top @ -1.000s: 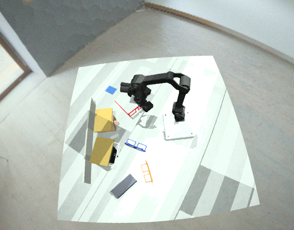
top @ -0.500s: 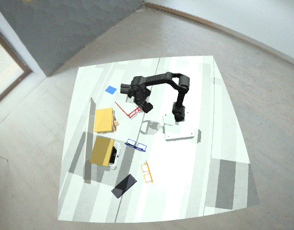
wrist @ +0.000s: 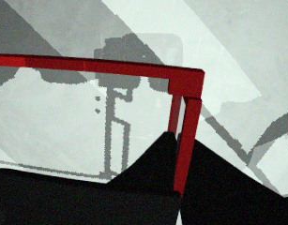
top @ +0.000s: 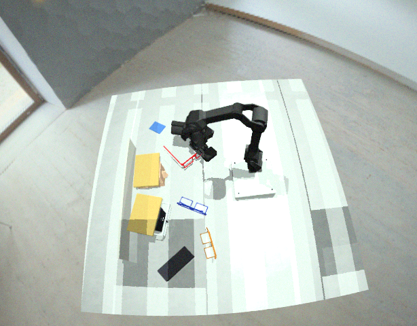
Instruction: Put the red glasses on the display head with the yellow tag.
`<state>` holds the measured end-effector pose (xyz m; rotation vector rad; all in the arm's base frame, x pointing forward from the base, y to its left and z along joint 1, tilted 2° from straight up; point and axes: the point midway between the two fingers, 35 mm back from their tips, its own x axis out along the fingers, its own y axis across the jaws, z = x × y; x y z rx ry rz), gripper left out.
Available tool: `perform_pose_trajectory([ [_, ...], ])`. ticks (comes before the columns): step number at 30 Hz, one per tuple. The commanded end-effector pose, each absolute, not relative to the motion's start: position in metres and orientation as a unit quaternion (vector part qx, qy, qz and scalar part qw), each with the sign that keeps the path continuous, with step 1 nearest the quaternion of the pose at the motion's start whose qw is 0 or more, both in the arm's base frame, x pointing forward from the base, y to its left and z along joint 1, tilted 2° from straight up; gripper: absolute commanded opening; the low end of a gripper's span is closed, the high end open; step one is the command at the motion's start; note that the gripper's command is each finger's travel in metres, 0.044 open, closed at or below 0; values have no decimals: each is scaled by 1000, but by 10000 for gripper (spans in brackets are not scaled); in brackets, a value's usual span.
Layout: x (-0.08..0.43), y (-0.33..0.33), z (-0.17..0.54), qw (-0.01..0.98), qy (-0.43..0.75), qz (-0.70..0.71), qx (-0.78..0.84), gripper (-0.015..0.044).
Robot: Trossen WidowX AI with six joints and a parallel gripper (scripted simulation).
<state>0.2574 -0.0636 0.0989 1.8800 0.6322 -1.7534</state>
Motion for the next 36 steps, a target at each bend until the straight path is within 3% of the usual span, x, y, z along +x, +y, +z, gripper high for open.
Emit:
perform_pose_trajectory([
  [1,257,-64,94,244,230,-645,687,0],
  [36,259,-64,63,244,230,-645,687,0],
])
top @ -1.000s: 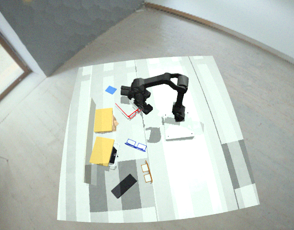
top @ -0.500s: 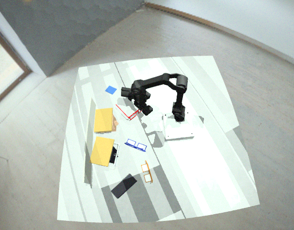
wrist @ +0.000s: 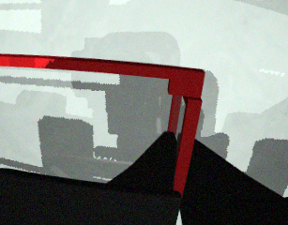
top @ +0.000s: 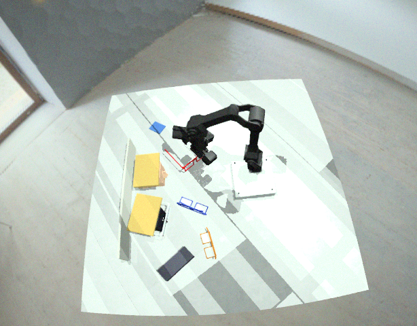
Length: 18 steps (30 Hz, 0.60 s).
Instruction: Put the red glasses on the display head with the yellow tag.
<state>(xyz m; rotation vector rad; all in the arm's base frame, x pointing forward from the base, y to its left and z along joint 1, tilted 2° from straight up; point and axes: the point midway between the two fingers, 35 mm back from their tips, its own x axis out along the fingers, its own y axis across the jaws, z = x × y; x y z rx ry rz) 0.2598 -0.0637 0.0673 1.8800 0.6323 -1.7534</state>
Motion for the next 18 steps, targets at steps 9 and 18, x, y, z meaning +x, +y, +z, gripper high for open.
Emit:
perform_pose_trajectory([
  [9,259,-64,56,244,230,-645,687,0],
  [18,258,-64,48,244,230,-645,687,0],
])
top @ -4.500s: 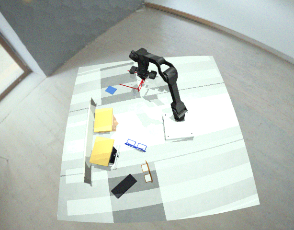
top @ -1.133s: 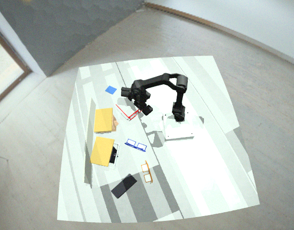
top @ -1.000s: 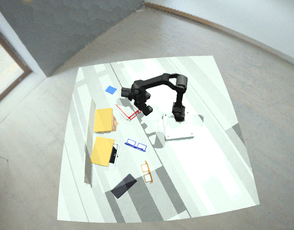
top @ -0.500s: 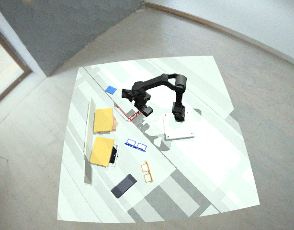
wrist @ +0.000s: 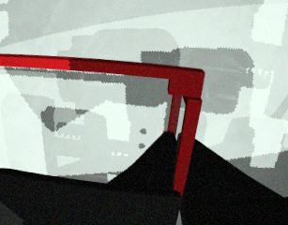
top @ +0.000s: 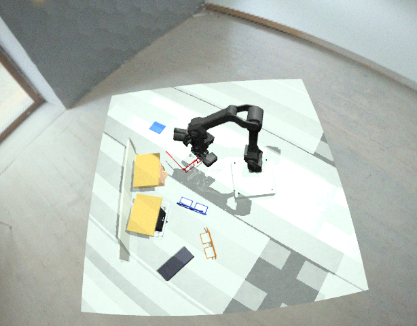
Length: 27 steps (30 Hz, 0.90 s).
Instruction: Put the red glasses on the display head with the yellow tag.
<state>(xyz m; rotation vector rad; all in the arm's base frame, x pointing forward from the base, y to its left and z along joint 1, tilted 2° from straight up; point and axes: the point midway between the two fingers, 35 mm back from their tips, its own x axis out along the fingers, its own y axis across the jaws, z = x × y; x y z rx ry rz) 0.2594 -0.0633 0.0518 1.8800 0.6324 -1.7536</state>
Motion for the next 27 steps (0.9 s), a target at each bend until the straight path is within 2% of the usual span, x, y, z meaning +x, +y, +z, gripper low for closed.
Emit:
perform_pose_trajectory([
  [1,258,-64,47,244,230,-645,687,0],
  [24,256,-63,28,244,230,-645,687,0],
  [27,257,-62,32,244,232,-642,688,79],
])
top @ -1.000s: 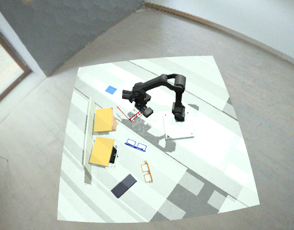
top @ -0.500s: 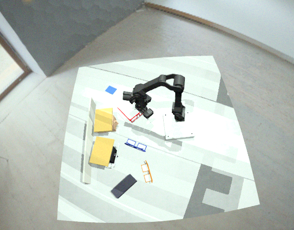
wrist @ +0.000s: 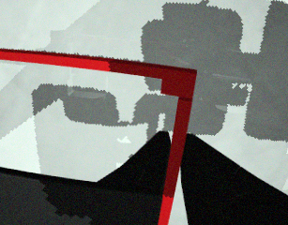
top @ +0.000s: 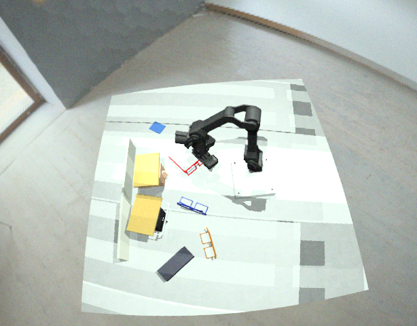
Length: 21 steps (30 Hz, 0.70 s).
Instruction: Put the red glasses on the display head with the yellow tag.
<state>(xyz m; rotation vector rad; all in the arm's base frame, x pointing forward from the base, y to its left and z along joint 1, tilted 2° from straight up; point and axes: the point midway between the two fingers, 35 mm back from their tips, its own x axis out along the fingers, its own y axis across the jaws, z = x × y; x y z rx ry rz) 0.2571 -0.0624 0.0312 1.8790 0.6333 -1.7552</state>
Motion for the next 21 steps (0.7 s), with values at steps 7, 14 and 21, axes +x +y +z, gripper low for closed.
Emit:
perform_pose_trajectory([
  [7,257,-62,32,244,232,-642,688,108],
  [14,258,-64,33,244,231,-643,688,108],
  [21,260,-67,36,244,231,-644,688,108],
])
